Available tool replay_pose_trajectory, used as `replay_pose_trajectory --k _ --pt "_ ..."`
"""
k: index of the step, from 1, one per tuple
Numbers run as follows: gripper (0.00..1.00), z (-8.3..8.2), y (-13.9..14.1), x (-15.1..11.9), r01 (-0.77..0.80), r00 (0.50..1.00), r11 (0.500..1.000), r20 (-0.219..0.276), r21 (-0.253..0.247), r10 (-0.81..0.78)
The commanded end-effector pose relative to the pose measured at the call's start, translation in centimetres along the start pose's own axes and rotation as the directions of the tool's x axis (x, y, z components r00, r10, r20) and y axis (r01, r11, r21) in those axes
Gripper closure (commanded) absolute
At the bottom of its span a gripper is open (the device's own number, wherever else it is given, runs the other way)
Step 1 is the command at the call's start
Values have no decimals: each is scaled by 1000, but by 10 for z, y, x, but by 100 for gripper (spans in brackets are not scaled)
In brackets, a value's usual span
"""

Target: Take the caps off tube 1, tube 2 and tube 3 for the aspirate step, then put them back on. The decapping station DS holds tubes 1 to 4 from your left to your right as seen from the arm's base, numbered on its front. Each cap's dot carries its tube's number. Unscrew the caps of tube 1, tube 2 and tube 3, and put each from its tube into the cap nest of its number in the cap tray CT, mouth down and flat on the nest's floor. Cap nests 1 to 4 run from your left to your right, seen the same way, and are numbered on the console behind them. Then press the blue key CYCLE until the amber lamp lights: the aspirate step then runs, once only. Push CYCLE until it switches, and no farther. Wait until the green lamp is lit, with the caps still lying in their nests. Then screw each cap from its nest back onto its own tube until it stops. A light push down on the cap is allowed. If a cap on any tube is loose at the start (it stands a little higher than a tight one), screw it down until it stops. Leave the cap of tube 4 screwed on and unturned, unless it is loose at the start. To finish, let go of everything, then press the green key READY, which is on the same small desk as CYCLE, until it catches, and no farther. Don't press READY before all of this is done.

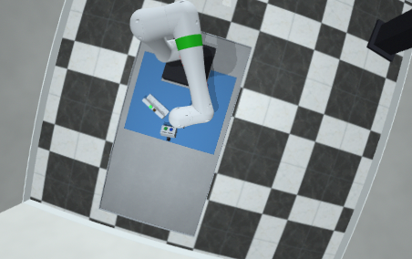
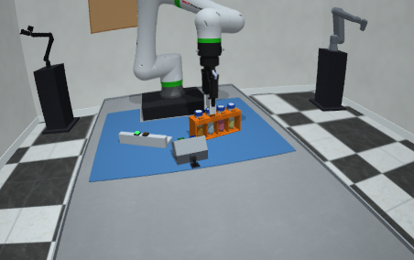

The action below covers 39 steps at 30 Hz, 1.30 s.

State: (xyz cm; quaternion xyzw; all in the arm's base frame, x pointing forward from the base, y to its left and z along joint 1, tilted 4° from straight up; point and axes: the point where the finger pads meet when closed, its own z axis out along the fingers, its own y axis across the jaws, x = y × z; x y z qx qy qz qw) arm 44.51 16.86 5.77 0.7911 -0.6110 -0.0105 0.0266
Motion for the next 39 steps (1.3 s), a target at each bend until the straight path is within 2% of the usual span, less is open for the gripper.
replay_pose_trajectory --k 1,2,4,13,14,26,27,29,34,39 --pt "65 0 0 0 274 962 962 21 -2 -274" --pt "65 0 0 0 274 962 962 21 -2 -274" --pt "65 0 0 0 380 925 925 21 1 -380" --pt "65 0 0 0 380 925 925 21 1 -380" --pt "100 0 0 0 380 925 925 21 1 -380" --pt "100 0 0 0 380 925 925 21 1 -380" --pt "100 0 0 0 334 942 943 21 0 -334" --pt "100 0 0 0 334 942 943 21 0 -334" --pt "100 0 0 0 90 996 996 20 -5 -90" --pt "100 1 0 0 -121 992 993 19 -10 121"
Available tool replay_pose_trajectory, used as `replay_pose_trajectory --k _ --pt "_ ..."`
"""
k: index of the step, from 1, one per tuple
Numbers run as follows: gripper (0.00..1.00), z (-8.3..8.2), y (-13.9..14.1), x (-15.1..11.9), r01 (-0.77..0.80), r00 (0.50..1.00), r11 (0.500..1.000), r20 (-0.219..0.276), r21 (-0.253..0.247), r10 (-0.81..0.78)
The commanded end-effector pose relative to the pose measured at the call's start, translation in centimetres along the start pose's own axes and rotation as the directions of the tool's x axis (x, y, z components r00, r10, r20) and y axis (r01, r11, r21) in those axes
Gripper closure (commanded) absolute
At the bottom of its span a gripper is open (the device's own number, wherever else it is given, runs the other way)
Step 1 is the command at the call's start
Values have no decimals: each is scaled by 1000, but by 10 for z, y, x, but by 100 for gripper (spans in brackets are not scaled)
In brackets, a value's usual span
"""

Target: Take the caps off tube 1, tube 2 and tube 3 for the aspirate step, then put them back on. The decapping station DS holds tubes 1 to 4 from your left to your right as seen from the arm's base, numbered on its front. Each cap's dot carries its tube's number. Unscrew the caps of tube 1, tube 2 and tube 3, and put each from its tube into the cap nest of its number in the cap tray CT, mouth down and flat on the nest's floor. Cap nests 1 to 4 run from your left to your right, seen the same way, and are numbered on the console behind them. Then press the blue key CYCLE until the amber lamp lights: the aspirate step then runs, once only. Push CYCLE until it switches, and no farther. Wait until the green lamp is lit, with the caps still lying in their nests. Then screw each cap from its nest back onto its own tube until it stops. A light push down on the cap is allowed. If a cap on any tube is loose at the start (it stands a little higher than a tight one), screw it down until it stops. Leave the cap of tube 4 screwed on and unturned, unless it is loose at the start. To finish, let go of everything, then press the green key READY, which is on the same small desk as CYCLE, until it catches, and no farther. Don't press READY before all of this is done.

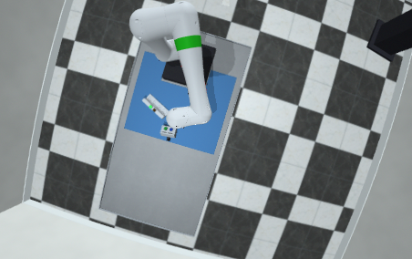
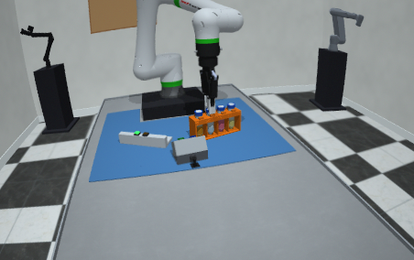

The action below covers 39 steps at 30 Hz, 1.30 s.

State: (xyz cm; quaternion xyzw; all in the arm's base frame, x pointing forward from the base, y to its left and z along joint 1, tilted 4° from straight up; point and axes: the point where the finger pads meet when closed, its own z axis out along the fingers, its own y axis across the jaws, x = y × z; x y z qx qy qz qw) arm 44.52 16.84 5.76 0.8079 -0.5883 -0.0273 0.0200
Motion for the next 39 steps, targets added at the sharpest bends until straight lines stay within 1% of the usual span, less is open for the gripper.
replay_pose_trajectory --k 1,8,9,19,22,24,36,38,39 --pt "100 0 0 0 -178 984 984 -12 5 178" --pt "100 0 0 0 -178 984 984 -12 5 178" --pt "65 0 0 0 -178 984 984 -12 5 178" --pt "65 0 0 0 -178 984 984 -12 5 178" --pt "65 -9 0 0 -178 984 984 -12 5 178" --pt "65 -9 0 0 -178 984 984 -12 5 178" --pt "65 -45 0 -1 -178 984 984 -12 5 178" --pt "65 -46 0 -1 -178 984 984 -12 5 178" --pt "65 -46 0 7 -95 995 995 -13 4 95"
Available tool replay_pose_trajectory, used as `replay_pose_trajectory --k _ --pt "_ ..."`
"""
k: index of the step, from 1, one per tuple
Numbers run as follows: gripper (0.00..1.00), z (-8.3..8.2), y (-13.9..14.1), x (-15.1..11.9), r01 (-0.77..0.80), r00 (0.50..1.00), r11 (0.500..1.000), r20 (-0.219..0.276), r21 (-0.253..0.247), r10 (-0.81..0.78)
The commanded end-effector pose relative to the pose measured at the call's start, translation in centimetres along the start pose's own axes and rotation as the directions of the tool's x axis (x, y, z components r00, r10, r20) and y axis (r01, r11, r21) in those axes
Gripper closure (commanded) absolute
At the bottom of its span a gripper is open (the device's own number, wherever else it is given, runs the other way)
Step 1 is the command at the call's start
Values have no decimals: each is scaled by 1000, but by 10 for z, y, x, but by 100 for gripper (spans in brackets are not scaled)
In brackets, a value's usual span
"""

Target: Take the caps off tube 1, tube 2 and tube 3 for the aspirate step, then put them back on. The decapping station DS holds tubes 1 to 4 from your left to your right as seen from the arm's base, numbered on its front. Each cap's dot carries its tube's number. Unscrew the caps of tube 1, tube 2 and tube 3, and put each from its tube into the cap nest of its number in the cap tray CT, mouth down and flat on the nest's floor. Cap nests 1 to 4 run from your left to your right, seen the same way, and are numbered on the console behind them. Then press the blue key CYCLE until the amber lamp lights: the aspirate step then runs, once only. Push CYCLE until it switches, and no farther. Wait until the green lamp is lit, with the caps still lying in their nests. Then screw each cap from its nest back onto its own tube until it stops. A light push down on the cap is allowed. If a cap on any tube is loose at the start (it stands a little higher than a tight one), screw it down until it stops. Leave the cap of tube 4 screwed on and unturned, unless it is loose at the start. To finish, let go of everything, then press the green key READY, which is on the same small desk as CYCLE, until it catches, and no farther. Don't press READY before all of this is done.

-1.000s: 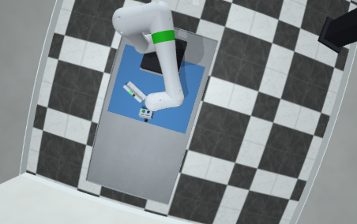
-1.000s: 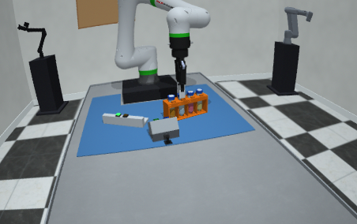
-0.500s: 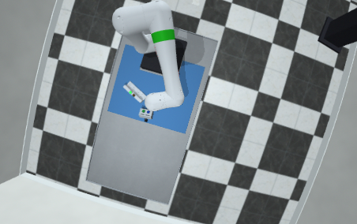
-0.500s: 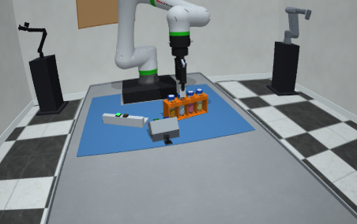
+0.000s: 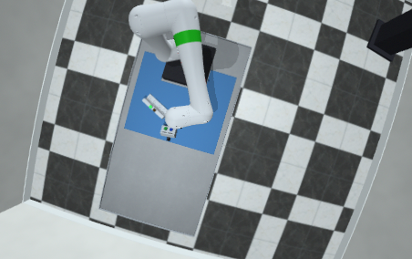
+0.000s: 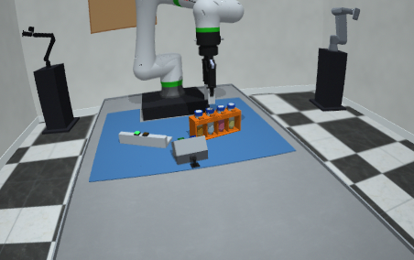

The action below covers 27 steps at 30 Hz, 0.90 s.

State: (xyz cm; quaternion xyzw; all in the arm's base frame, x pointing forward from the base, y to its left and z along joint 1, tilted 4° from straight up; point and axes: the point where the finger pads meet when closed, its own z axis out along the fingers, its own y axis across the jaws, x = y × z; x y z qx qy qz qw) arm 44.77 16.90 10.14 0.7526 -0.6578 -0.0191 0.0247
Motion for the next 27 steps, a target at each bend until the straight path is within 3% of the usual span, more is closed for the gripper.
replay_pose_trajectory --k 1,2,5,6,9,19,27 --pt "65 -2 -2 8 83 997 997 0 0 -83" --pt "65 -2 -2 8 83 997 997 0 0 -83" --pt "65 -2 -9 32 327 945 945 0 0 -327" --pt "65 -2 -9 32 327 945 945 0 0 -327" --pt "65 -2 -13 48 474 881 881 0 0 -474" --pt "65 -2 -13 50 479 878 878 0 0 -479" --pt "65 22 -13 50 479 878 878 0 0 -479"
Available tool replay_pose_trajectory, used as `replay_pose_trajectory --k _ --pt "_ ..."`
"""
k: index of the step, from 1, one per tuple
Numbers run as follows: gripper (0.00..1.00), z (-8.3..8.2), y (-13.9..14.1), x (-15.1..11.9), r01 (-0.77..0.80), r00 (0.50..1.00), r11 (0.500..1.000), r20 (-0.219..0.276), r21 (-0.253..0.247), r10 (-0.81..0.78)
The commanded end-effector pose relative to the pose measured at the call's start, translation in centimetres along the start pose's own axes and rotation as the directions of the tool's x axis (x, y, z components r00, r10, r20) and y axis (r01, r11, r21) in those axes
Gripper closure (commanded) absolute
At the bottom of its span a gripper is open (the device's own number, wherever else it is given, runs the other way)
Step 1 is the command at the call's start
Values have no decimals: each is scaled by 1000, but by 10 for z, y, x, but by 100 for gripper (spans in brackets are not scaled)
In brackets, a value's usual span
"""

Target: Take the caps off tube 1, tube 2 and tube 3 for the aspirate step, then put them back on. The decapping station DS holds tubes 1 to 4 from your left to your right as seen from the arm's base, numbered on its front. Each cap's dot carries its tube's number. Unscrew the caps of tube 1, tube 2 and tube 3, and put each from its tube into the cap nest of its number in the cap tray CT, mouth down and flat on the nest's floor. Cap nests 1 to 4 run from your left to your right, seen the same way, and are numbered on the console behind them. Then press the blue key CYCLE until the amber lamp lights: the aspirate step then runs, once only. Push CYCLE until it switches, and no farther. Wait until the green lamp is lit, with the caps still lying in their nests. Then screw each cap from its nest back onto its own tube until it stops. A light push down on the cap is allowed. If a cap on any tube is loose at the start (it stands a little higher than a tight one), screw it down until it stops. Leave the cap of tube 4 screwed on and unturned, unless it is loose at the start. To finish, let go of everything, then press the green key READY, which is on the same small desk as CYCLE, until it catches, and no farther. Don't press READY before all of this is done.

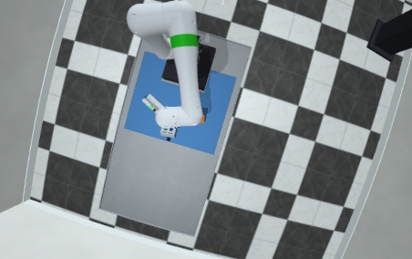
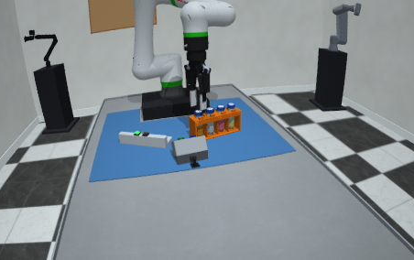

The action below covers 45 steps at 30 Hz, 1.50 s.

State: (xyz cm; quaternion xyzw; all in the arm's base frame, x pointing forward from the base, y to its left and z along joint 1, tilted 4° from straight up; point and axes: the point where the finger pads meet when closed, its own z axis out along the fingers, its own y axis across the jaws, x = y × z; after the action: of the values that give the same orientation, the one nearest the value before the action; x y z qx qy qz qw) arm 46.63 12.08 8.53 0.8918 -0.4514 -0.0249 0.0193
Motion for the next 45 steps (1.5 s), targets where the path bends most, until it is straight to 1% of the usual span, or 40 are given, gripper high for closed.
replay_pose_trajectory --k 1,4,11,35,36,45 --pt "65 10 0 0 0 1000 1000 0 1 0" --pt "65 18 0 0 0 1000 1000 0 1 0" --pt "65 18 0 0 0 1000 1000 0 1 0" --pt "65 28 0 0 0 1000 1000 0 1 0" --pt "100 28 0 0 0 1000 1000 0 1 0" --pt "100 28 0 0 0 1000 1000 0 1 0"
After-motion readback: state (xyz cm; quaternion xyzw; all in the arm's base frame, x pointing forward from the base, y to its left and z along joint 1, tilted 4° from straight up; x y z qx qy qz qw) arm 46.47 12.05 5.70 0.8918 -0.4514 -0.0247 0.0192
